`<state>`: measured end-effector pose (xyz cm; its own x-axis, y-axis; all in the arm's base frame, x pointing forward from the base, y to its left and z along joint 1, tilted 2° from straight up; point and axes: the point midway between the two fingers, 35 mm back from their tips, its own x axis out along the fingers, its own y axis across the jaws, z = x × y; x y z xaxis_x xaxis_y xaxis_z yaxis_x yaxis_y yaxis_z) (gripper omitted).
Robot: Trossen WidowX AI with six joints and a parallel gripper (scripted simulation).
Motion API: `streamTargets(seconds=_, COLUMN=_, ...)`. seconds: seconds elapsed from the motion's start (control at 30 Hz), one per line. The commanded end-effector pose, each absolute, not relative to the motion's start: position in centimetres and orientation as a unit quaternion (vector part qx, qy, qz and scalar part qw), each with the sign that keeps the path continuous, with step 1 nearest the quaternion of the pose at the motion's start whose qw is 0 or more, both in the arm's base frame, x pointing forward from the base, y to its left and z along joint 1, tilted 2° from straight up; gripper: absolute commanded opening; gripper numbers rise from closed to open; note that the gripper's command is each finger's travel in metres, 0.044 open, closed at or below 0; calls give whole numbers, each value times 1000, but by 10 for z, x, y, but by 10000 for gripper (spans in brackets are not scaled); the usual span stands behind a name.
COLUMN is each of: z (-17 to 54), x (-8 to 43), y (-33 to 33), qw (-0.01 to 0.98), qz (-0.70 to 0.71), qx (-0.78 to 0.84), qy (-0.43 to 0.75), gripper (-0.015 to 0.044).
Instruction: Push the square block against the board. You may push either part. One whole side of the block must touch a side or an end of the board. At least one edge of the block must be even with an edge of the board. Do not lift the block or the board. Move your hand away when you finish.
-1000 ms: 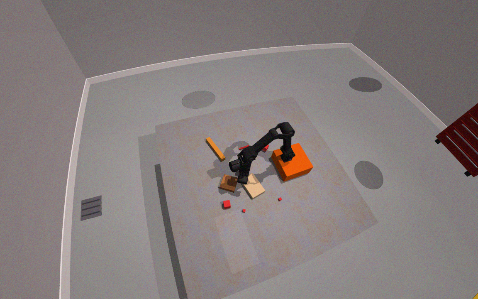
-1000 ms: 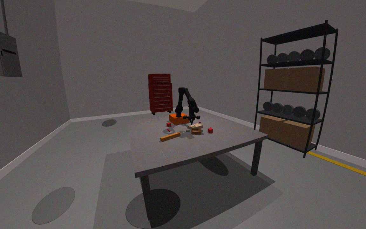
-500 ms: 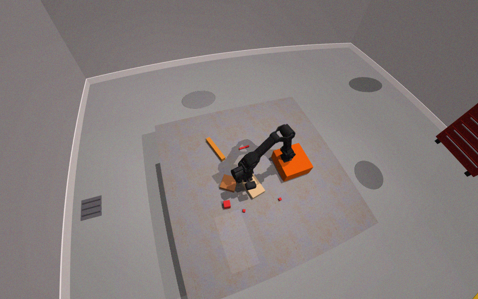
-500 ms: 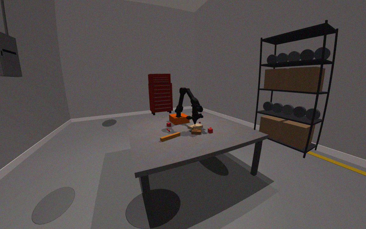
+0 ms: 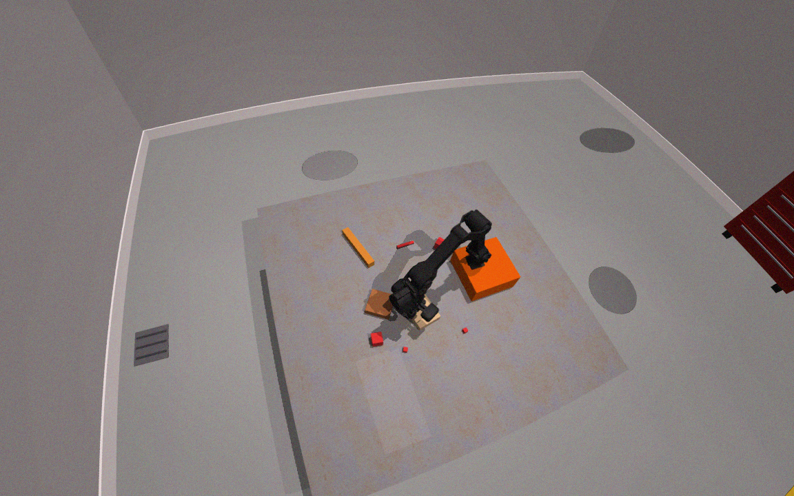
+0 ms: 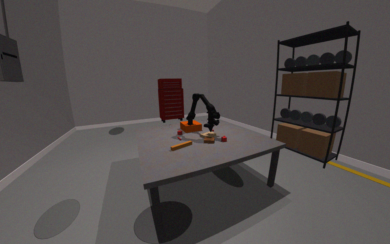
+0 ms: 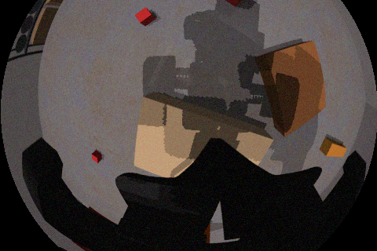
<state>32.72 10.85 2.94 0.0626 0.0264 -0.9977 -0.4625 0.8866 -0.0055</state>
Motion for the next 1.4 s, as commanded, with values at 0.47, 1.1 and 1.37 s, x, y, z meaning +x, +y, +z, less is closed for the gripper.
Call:
streamTargets(seconds=0.47, z=30, x=318, y=155, qw=629, qz=362, qx=-368, qy=582, gripper=0)
streamTargets(seconds=1.1, z=31, x=301, y=201, qw=493, qz=519, qx=-535, qy=449, gripper=0)
streamTargets(seconds=1.37, z=-21, x=302, y=210, qw=466, qz=541, qx=-558, qy=423, gripper=0)
